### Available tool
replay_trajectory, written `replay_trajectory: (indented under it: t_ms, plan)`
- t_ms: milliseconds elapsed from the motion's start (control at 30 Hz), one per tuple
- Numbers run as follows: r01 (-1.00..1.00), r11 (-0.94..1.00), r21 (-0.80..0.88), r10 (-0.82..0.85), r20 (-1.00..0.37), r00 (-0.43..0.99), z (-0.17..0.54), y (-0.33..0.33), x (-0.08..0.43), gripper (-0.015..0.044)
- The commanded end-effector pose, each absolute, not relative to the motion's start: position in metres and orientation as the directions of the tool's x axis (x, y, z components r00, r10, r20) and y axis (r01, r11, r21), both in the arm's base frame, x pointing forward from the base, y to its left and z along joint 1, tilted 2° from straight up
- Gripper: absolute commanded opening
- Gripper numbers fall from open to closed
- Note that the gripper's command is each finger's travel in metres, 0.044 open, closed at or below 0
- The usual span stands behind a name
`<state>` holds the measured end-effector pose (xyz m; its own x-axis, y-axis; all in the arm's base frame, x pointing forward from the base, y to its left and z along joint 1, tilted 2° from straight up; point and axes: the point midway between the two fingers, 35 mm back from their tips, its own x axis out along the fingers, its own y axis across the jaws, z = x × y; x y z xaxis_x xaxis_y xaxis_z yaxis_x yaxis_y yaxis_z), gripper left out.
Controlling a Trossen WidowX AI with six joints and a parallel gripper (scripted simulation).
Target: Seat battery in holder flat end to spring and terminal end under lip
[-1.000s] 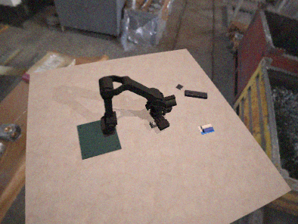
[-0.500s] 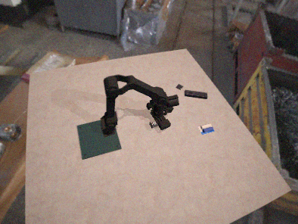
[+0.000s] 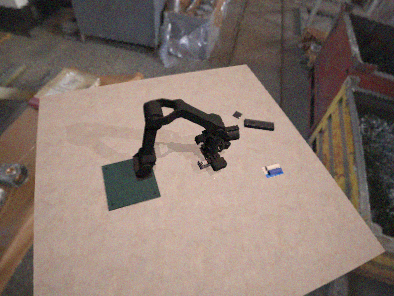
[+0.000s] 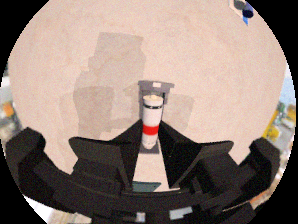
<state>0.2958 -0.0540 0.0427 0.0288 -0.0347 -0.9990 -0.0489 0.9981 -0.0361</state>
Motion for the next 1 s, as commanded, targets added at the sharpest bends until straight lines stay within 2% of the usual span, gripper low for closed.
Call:
replay_trajectory:
  t_ms: [0,967]
  plan:
    - [-0.045,0.998,-0.038,-0.039,-0.999,-0.005,0.040,-0.055,0.294,0.0071]
    - [-0.047,0.998,-0.029,-0.031,-0.999,-0.036,0.041,-0.054,0.309,0.0071]
